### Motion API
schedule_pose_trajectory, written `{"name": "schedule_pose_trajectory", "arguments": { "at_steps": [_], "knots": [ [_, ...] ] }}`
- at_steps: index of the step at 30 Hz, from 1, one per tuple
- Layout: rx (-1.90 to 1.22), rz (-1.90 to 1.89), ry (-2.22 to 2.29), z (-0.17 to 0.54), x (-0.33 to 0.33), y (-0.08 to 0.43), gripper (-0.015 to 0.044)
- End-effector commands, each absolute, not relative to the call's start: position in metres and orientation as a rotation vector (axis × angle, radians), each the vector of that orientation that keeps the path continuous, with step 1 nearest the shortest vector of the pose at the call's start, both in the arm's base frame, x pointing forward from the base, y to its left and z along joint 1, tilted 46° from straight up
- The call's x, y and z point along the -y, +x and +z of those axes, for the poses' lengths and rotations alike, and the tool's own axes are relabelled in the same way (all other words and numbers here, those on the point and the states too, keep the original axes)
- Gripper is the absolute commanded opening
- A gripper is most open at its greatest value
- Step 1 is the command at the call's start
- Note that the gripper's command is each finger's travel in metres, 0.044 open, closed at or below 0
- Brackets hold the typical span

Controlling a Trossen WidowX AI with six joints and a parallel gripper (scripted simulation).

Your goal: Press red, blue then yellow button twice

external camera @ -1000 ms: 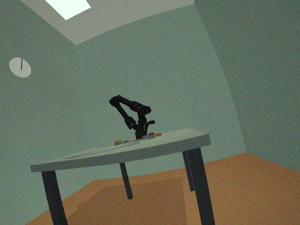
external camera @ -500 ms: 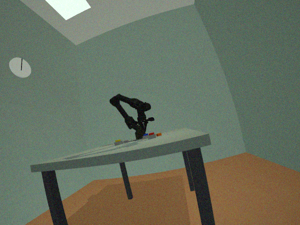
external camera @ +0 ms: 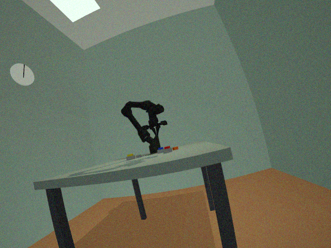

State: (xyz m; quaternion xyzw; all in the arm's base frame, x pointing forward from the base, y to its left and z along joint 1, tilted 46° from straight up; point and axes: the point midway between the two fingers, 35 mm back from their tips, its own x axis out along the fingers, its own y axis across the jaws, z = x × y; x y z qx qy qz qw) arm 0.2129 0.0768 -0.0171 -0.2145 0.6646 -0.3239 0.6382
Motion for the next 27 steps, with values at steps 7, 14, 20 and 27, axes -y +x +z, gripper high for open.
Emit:
{"name": "schedule_pose_trajectory", "arguments": {
  "at_steps": [7,14,20,27],
  "knots": [
    [-1.506,-0.726,-0.467,0.084,0.021,0.265,0.0020],
    [-1.503,-0.764,-0.488,0.134,0.078,0.258,0.0020],
    [-1.503,-0.764,-0.487,0.133,0.079,0.259,0.0020],
    [-1.501,-0.766,-0.489,0.092,0.122,0.253,0.0020]
  ]
}}
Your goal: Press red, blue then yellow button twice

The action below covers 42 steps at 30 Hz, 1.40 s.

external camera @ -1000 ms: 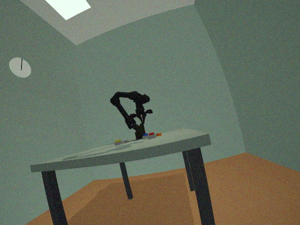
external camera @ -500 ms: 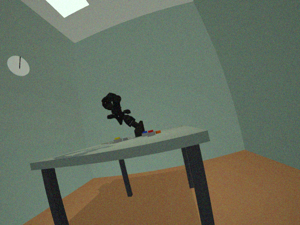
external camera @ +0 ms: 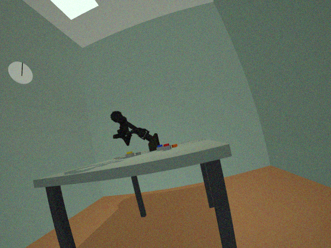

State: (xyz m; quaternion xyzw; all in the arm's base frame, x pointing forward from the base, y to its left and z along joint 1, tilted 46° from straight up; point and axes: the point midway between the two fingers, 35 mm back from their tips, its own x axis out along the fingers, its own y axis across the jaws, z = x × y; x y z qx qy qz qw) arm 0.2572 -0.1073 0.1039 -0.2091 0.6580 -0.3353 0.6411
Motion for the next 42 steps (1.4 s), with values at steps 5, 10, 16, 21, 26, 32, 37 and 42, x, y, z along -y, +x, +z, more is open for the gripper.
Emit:
{"name": "schedule_pose_trajectory", "arguments": {
  "at_steps": [5,10,16,21,26,32,37,42],
  "knots": [
    [-1.501,-0.766,-0.489,0.091,0.122,0.253,0.0020],
    [-1.501,-0.766,-0.489,0.086,0.128,0.252,0.0020],
    [-1.501,-0.766,-0.489,0.079,0.135,0.252,0.0020],
    [-1.501,-0.767,-0.490,0.073,0.141,0.251,0.0020],
    [-1.501,-0.767,-0.490,0.069,0.146,0.250,0.0020],
    [-1.501,-0.767,-0.490,0.068,0.146,0.249,0.0020],
    [-1.501,-0.767,-0.490,0.068,0.146,0.249,0.0020],
    [-1.501,-0.767,-0.490,0.068,0.146,0.249,0.0020]
  ]
}}
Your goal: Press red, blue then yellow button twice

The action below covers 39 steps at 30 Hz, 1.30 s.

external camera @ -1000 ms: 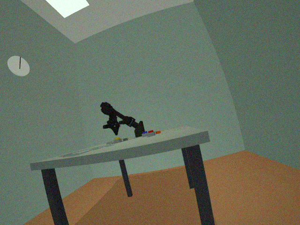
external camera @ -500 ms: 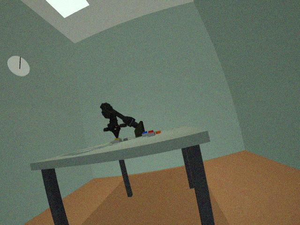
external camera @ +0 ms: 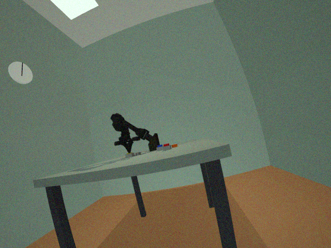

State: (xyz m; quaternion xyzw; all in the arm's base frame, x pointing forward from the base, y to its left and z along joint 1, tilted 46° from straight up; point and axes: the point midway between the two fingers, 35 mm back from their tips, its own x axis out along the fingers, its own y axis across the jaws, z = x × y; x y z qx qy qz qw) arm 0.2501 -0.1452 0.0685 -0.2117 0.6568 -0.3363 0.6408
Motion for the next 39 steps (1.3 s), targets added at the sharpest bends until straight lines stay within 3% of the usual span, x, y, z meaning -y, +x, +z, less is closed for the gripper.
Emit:
{"name": "schedule_pose_trajectory", "arguments": {
  "at_steps": [1,8,39],
  "knots": [
    [-1.501,-0.767,-0.490,0.068,0.146,0.249,0.0020],
    [-1.501,-0.766,-0.489,0.092,0.122,0.253,0.0020],
    [-1.501,-0.767,-0.490,0.068,0.146,0.249,0.0020]
  ]
}}
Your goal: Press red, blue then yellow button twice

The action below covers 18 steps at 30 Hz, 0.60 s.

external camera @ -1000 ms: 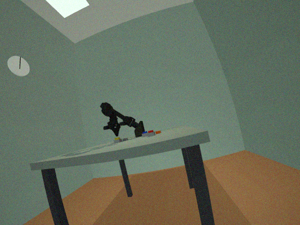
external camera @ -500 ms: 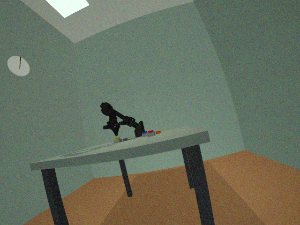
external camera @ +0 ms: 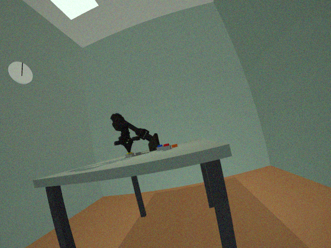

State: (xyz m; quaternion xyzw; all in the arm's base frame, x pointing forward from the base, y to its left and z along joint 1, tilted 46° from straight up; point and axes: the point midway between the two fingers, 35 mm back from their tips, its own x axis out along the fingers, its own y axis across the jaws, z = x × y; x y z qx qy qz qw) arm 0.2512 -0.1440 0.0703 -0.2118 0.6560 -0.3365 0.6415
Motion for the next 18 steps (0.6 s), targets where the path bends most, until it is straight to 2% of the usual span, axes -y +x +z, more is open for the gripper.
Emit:
{"name": "schedule_pose_trajectory", "arguments": {
  "at_steps": [1,15,18],
  "knots": [
    [-1.501,-0.767,-0.490,0.068,0.146,0.249,0.0020],
    [-1.501,-0.767,-0.490,0.068,0.146,0.249,0.0020],
    [-1.501,-0.766,-0.486,0.084,0.129,0.252,0.0020]
  ]
}}
